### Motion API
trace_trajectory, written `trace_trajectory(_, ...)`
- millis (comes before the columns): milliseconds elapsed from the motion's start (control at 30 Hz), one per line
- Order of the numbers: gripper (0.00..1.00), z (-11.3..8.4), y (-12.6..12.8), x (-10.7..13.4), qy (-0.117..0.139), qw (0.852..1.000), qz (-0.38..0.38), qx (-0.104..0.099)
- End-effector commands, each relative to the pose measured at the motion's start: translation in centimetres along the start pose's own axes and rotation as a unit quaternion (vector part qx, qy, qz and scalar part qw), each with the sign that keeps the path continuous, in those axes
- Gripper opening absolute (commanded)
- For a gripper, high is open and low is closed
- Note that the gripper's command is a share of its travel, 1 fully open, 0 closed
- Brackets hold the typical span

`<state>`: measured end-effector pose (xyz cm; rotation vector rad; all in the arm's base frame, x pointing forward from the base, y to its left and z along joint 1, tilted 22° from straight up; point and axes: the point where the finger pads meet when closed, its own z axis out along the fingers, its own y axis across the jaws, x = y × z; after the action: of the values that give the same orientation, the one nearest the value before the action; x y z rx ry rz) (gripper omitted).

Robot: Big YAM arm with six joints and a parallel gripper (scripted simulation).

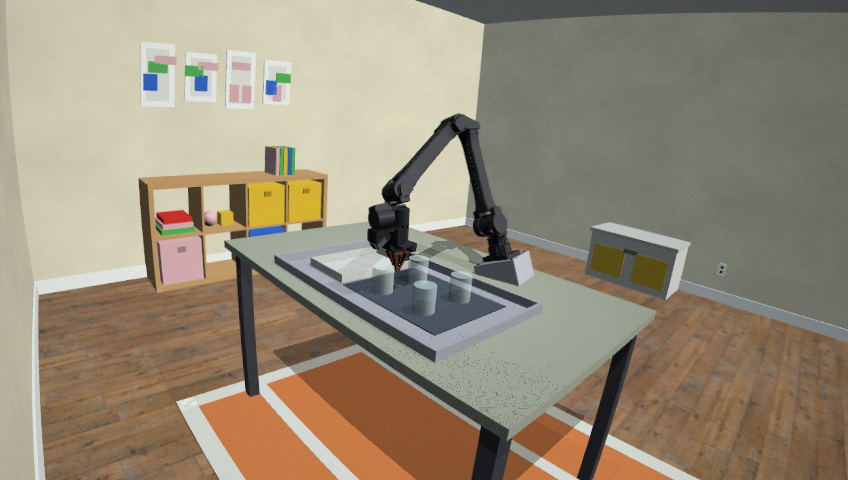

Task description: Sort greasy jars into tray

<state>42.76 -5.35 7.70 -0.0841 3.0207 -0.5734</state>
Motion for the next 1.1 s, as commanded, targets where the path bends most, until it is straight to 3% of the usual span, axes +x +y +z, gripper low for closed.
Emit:
trace_trajectory(0,0.0,-0.88,-0.59,-1.9,-0.014,1.0,0.003,-0.001)
trace_trajectory(1067,0.0,-0.89,-0.59,-2.27,-0.014,1.0,0.003,-0.001)
